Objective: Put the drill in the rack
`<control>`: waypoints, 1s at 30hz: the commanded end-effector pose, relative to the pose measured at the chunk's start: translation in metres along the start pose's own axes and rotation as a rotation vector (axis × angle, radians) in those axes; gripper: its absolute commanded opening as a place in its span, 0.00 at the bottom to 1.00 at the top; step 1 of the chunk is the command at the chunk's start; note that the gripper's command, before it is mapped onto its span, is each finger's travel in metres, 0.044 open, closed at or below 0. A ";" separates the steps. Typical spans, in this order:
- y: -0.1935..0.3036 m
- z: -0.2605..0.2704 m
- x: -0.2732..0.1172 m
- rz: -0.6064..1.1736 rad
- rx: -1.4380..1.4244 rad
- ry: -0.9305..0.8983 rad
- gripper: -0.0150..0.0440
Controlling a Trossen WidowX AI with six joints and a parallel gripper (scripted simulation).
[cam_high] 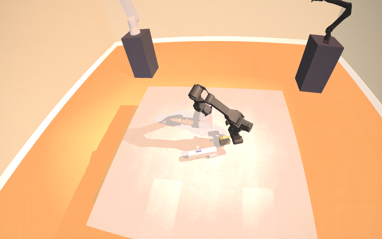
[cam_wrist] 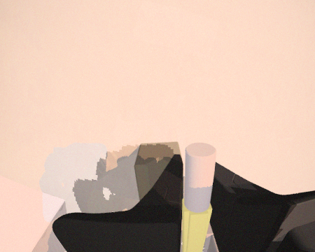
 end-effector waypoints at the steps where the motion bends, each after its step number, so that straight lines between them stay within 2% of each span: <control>1: -0.002 0.008 0.001 0.000 0.001 -0.003 0.25; 30: -0.005 0.019 0.026 0.000 0.000 -0.003 0.25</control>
Point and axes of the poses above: the point midway between the two fingers, 35 mm back from their tips, its own x axis out along the fingers, its own z axis across the jaws, y = z × x, the point moved 2 cm from there along -x, back along the fingers, and after that the axes turned 13 degrees about -x, right-handed, at the moved point
